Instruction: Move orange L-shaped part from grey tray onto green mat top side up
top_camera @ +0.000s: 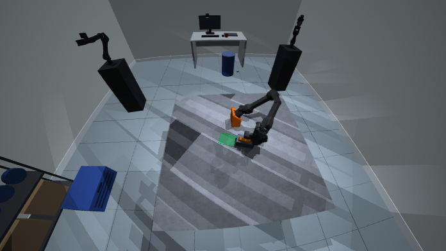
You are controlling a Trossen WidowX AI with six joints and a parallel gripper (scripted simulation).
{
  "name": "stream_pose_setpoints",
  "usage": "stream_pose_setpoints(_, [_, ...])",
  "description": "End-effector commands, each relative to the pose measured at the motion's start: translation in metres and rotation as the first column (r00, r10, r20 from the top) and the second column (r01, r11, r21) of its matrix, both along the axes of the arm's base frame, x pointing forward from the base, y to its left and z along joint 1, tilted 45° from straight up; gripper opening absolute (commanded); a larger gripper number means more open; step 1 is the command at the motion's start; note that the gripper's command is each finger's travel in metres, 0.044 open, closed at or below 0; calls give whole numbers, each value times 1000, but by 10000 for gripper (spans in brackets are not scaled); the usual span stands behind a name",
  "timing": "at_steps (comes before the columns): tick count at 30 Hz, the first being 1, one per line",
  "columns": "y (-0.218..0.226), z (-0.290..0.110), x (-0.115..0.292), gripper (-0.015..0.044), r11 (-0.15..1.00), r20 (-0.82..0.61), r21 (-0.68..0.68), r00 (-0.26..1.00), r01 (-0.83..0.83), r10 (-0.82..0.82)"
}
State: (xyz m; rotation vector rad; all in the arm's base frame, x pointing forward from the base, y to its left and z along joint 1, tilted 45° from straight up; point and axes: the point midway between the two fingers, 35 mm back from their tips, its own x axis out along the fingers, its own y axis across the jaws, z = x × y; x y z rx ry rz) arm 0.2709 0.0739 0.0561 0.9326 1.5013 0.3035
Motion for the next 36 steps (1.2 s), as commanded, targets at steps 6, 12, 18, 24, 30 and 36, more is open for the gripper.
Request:
stream_pose_setpoints(6, [11,-12,-1,180,1000,-13,4,1000,1,-1])
stream_pose_setpoints(12, [13,-13,-1,180,1000,-13,4,1000,1,-1])
stream_pose_setpoints(18, [12,-12,0,180,1000,-3,3,1000,-1,1])
stream_pose_setpoints(24, [12,-8,1,180,1000,-5,3,1000,-1,1])
stream_pose_setpoints(30, [11,4,2,180,1000,-12,4,1000,1,-1])
stream_pose_setpoints(36, [-28,31,0,180,1000,-14,-9,1000,2,-2])
